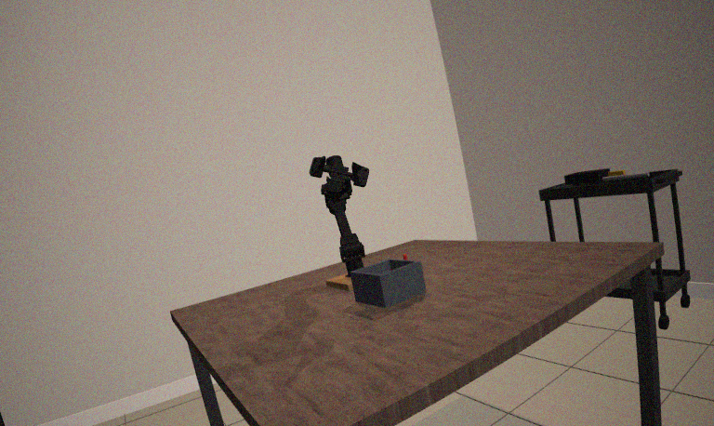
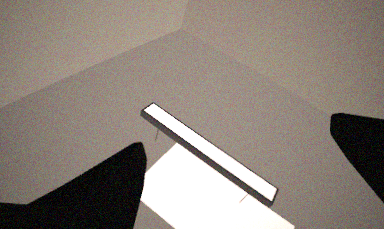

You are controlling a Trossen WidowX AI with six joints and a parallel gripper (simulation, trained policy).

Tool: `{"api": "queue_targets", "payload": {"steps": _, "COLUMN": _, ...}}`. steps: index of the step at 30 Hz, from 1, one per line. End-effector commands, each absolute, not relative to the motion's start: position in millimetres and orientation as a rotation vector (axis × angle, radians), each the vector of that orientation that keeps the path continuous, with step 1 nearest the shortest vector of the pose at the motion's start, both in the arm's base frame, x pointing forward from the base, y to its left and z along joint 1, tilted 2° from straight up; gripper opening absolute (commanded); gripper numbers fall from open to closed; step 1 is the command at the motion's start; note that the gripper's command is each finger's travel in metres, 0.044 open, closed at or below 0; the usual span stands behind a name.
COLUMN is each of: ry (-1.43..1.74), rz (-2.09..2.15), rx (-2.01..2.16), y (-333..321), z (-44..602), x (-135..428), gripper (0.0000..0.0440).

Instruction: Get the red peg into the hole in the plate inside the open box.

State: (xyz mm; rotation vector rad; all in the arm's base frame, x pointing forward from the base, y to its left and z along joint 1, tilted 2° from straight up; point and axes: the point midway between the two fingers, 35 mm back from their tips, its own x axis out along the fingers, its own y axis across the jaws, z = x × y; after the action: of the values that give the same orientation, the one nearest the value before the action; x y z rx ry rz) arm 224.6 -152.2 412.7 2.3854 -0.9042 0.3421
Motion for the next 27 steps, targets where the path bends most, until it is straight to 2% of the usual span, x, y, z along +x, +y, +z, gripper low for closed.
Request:
{"api": "queue_targets", "payload": {"steps": 1, "ry": -0.844, "rz": 0.246, "rx": 2.399, "y": -147, "z": 402, "x": 239, "gripper": 0.0440}}
{"api": "queue_targets", "payload": {"steps": 14, "ry": -0.456, "rz": -0.191, "rx": 2.349, "y": -99, "z": 336, "x": 290, "gripper": 0.0440}}
{"api": "queue_targets", "payload": {"steps": 27, "ry": -0.036, "rz": -0.484, "rx": 2.137, "y": -40, "z": 279, "x": 305, "gripper": 0.0440}}
